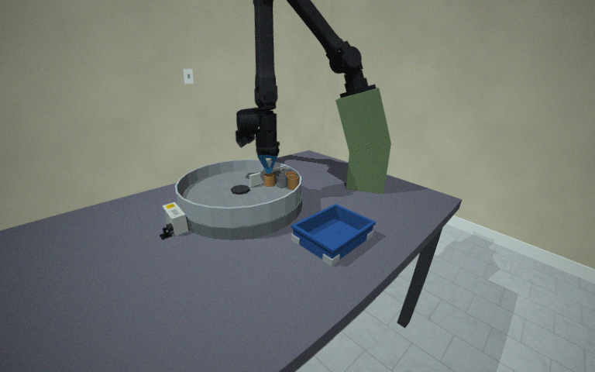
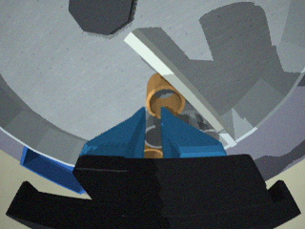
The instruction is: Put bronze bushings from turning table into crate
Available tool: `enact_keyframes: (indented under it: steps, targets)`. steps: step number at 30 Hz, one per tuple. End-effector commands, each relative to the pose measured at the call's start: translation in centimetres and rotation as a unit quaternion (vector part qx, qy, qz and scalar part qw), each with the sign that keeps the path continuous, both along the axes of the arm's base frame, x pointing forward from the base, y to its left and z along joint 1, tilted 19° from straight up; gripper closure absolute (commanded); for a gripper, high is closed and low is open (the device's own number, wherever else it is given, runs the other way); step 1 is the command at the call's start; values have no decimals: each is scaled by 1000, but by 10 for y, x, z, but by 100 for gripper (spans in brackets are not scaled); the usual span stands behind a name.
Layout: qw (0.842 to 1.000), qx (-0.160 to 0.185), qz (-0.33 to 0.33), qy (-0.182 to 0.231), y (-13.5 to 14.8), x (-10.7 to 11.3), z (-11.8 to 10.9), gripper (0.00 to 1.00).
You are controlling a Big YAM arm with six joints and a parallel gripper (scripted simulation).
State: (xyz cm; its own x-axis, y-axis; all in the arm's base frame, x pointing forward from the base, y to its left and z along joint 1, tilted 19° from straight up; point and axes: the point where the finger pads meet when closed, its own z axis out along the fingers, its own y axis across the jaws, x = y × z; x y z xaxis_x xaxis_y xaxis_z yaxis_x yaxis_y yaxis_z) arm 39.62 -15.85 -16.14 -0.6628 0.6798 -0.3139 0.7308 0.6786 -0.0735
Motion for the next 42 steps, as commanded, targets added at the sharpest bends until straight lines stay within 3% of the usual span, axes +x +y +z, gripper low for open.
enact_keyframes:
  steps: [1,42]
  targets:
    - [1000,-2,8,-4,2,5,2,86]
    - [1000,-1,4,-5,2,10,3,86]
